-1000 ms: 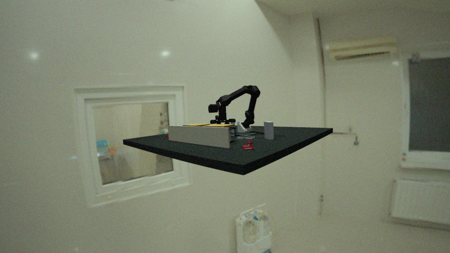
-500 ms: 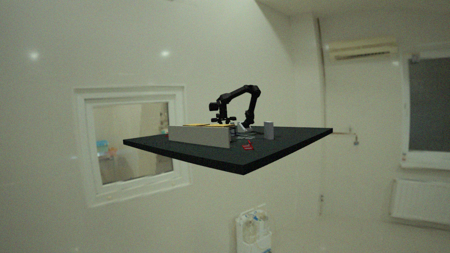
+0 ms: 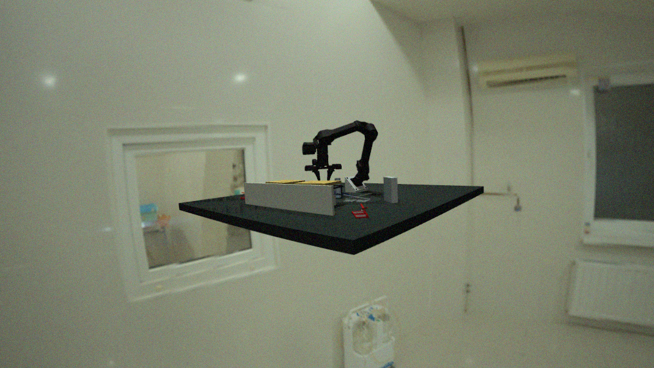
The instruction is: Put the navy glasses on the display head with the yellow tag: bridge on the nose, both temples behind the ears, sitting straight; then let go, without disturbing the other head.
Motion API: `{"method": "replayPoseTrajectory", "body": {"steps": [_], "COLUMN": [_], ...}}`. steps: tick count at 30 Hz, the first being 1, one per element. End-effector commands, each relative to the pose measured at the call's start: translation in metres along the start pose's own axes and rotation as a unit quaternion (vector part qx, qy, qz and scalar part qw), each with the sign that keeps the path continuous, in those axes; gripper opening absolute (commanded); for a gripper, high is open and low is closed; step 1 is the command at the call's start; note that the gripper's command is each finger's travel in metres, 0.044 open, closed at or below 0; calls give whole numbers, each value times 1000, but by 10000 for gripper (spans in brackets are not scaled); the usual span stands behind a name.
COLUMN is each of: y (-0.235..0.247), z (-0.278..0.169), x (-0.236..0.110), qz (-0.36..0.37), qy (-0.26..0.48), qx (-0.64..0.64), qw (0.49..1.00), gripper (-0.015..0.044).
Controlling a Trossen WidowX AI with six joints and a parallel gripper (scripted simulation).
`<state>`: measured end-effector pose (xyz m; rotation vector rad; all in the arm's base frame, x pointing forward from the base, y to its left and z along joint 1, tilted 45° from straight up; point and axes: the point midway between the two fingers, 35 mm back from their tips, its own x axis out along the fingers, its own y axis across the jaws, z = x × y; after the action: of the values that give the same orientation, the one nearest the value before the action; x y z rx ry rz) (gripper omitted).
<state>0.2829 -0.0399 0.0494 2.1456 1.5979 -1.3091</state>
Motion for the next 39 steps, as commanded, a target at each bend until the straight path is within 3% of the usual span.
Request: {"method": "replayPoseTrajectory", "body": {"steps": [1,3,6,39], "y": [-1,-7,-7,-6], "z": [0,1,1,1], "x": [-1,-6,-6,36], "qz": [0,-4,-4,-3], "qy": [0,-2,-2,-2], "qx": [3,10,10,10], "qw": [1000,1000,1000,1000], "gripper": [200,200,140,140]}}
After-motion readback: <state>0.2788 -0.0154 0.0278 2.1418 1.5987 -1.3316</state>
